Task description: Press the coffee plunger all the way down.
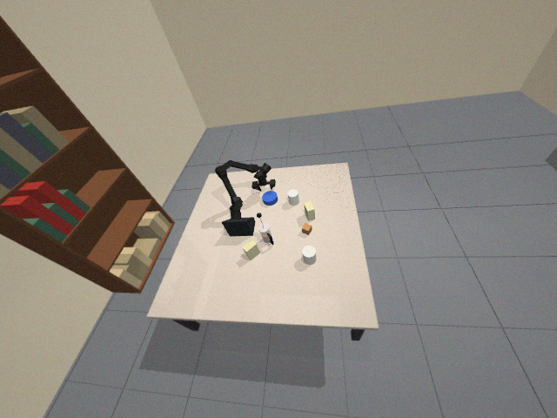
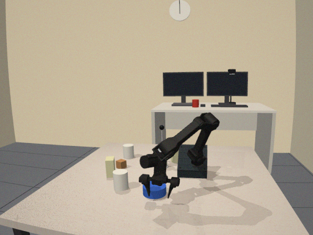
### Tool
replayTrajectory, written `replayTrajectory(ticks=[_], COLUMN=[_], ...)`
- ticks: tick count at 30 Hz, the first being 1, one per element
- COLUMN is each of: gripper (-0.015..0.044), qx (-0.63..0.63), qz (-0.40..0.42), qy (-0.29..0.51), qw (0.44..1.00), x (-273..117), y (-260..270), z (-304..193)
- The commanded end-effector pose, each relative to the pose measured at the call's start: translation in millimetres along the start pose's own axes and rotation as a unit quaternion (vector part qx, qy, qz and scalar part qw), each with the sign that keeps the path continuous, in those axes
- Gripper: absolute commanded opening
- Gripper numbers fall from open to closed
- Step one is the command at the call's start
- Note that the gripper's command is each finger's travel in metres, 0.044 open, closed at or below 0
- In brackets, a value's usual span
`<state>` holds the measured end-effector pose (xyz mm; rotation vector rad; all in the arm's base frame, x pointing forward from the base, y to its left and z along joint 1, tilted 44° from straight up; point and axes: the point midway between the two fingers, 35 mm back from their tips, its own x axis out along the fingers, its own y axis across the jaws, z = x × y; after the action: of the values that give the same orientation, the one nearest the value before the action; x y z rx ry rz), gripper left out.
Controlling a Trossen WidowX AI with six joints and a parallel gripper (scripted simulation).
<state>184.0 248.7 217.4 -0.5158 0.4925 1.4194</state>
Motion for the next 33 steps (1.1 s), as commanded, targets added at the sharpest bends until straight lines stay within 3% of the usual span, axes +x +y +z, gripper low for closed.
replayTrajectory(ticks=[1,9,17,25,33], gripper=[0.044,0.044,0.044,0.044,0.044], qx=[0.09,0.255,0.408,0.547,0.65], qz=[-0.052,-0.166,-0.266,-0.352,-0.426], qy=[0.008,0.01,-0.008,-0.059,-0.13], qw=[0.994,0.952,0.873,0.757,0.616], x=[-20,-81,-156,-240,-315], y=[-46,-119,-150,-140,-91], z=[-26,-98,-178,-261,-334])
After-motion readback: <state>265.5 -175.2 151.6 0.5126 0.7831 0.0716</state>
